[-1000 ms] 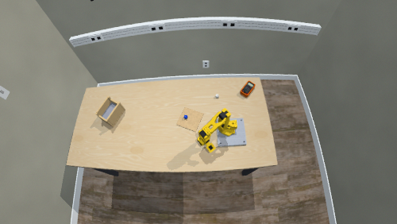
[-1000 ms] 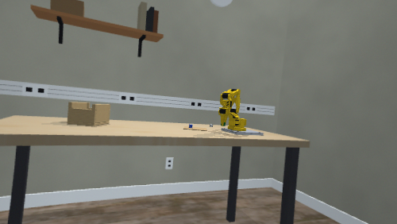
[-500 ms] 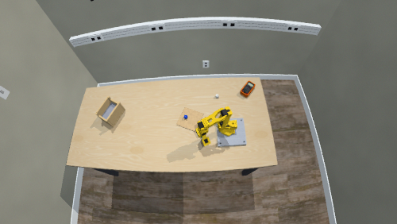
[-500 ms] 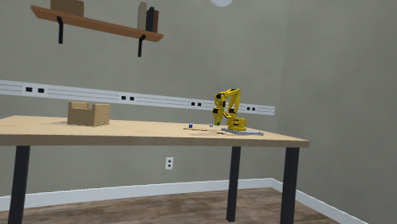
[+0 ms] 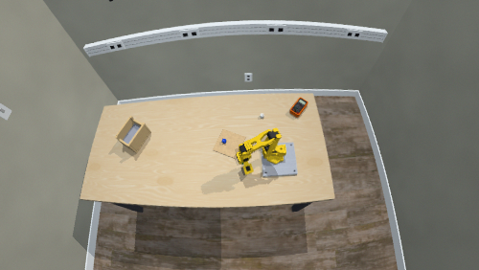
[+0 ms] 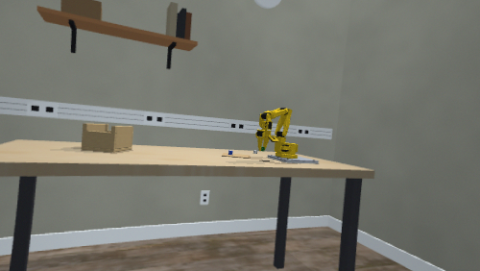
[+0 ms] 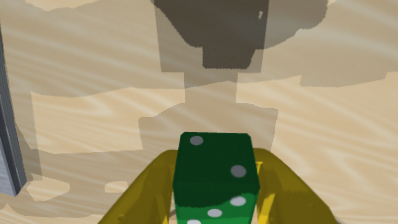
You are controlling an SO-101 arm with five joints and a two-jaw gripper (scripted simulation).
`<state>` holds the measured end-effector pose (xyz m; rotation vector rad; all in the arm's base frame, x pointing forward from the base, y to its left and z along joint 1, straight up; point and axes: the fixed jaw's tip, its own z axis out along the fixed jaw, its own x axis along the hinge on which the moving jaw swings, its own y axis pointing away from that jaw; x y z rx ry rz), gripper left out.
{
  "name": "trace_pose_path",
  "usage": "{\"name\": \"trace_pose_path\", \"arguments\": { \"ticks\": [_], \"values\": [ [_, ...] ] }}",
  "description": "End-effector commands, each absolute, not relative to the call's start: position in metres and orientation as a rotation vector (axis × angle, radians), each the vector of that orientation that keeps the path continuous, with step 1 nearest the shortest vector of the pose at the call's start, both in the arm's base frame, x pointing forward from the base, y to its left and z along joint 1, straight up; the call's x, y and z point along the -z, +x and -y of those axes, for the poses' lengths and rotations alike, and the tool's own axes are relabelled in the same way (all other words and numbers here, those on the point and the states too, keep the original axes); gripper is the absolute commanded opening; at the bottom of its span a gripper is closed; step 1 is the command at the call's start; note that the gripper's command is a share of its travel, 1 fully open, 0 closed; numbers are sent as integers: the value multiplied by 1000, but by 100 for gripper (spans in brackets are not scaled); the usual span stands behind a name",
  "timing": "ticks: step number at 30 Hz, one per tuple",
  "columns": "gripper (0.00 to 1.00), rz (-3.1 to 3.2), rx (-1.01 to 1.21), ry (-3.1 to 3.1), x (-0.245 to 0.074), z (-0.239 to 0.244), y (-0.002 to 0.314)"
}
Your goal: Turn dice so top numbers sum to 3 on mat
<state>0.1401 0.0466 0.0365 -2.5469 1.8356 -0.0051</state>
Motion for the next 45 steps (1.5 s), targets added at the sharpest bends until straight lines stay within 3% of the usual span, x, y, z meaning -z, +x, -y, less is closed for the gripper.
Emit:
{"name": "trace_pose_path", "arguments": {
  "ticks": [1, 45],
  "values": [
    [0, -1828, 10, -2544, -36, -45, 139],
    [0, -1828, 10, -2544, -24, -45, 139]
  ]
}}
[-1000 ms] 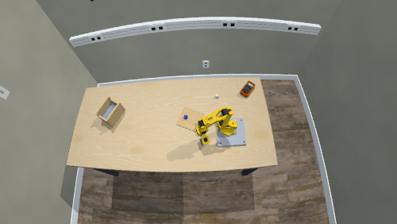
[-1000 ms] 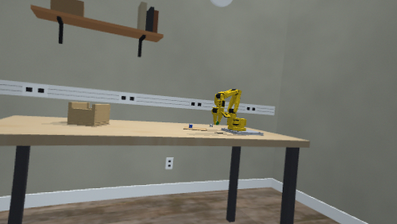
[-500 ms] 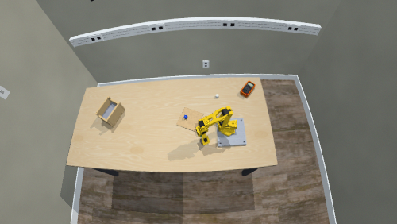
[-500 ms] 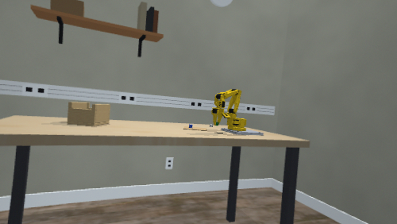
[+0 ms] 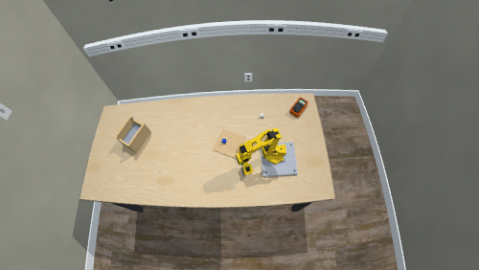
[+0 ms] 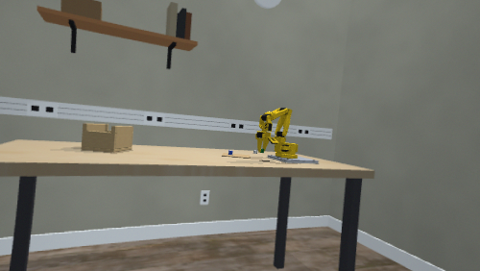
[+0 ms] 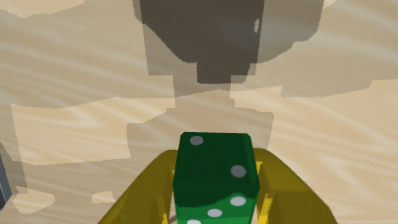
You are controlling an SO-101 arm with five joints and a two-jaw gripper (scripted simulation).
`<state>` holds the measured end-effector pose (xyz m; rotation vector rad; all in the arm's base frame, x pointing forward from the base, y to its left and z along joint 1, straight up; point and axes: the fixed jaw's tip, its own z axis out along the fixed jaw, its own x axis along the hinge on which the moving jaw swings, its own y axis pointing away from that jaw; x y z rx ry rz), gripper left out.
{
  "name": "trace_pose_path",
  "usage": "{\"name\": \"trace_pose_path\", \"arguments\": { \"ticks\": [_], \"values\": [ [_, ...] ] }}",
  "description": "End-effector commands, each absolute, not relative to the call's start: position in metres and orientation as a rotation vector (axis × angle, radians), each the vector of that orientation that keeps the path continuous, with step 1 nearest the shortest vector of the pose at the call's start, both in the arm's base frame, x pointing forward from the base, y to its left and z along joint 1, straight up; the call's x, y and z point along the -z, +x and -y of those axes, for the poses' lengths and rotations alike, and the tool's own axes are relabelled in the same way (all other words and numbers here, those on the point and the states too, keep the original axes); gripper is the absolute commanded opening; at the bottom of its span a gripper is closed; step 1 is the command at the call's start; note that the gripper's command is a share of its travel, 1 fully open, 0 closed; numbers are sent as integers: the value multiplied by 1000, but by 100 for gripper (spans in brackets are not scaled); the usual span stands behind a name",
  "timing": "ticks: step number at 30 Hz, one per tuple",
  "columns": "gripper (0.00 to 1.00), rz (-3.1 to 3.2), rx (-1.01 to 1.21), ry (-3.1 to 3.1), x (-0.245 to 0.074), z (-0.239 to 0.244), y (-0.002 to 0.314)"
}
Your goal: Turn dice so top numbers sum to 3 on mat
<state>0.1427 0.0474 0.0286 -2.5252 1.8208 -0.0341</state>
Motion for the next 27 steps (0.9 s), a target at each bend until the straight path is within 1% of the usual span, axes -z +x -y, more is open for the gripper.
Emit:
{"name": "trace_pose_path", "arguments": {
  "ticks": [1, 27],
  "values": [
    [0, -1828, 10, -2544, -24, -45, 139],
    [0, -1828, 10, -2544, -13, -45, 139]
  ]
}}
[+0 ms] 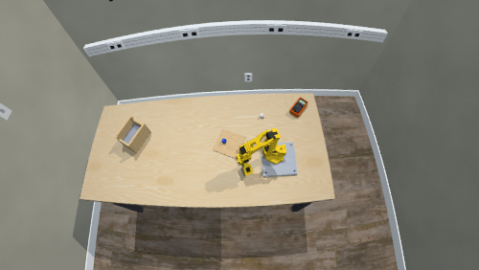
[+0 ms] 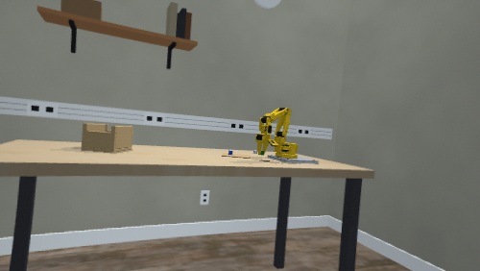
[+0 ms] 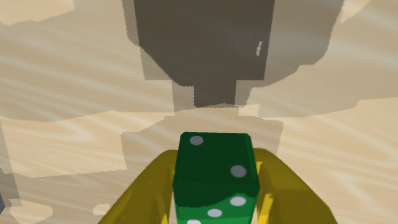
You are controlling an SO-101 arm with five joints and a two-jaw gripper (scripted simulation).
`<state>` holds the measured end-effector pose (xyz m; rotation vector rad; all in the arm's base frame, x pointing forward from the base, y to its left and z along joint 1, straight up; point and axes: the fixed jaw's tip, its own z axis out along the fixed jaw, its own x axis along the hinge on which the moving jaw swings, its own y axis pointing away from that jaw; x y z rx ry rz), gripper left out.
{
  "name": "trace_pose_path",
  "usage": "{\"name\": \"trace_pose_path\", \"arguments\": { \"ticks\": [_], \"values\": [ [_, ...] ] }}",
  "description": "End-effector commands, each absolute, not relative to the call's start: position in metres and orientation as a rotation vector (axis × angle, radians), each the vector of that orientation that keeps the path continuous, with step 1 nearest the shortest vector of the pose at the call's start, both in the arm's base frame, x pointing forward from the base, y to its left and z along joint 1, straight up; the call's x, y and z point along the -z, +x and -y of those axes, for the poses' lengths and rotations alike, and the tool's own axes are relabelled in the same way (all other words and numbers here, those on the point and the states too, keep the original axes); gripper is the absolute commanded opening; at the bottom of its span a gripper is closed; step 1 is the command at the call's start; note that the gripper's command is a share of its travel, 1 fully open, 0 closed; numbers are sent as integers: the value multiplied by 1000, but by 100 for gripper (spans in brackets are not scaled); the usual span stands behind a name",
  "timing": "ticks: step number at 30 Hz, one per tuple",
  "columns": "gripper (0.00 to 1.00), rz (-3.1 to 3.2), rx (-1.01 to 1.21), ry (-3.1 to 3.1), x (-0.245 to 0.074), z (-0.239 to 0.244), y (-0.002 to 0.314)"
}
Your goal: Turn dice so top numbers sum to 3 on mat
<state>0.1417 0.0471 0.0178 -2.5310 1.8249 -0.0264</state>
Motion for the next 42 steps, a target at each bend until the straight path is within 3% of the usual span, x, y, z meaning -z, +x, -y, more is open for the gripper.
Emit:
{"name": "trace_pose_path", "arguments": {
  "ticks": [1, 42],
  "values": [
    [0, -1828, 10, -2544, -13, -45, 139],
    [0, -1828, 10, -2544, 0, -45, 139]
  ]
}}
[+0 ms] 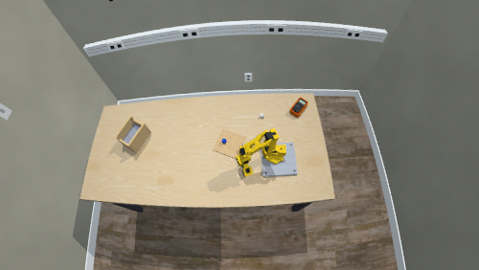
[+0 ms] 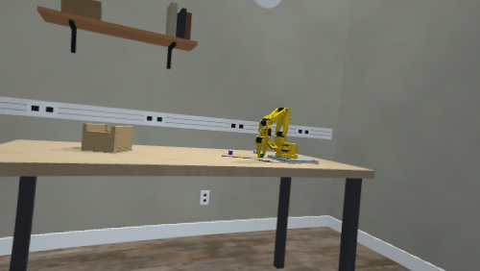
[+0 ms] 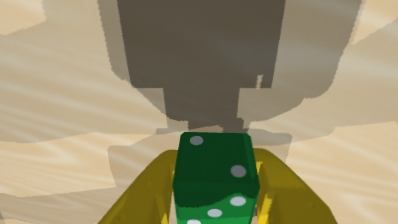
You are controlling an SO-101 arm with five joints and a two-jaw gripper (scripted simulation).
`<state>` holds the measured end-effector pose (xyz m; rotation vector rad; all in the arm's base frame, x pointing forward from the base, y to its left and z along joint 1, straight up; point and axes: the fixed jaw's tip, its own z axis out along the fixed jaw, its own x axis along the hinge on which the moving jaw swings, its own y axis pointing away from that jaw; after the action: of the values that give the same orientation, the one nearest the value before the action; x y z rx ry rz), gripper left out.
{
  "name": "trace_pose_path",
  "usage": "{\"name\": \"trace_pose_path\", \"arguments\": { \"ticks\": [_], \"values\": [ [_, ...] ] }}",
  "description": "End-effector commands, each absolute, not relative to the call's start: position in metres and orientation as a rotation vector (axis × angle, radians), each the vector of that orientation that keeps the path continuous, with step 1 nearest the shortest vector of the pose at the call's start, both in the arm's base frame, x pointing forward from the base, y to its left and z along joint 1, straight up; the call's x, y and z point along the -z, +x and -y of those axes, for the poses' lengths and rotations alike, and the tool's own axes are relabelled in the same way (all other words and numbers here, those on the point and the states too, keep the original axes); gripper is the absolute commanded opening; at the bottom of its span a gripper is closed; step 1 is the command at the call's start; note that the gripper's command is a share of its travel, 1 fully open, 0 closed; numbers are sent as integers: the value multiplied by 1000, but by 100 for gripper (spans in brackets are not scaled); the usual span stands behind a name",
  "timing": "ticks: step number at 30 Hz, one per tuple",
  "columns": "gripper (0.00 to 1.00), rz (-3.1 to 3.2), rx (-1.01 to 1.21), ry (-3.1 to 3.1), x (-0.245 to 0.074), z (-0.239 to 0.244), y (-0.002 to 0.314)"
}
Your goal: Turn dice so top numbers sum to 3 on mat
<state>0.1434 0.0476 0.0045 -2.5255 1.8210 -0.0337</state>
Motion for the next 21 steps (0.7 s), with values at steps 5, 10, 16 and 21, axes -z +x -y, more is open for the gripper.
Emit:
{"name": "trace_pose_path", "arguments": {
  "ticks": [5, 10, 16, 21],
  "values": [
    [0, -1828, 10, -2544, 2, -45, 139],
    [0, -1828, 10, -2544, 5, -45, 139],
    [0, -1828, 10, -2544, 5, -45, 139],
    [0, -1828, 10, -2544, 7, -45, 139]
  ]
}}
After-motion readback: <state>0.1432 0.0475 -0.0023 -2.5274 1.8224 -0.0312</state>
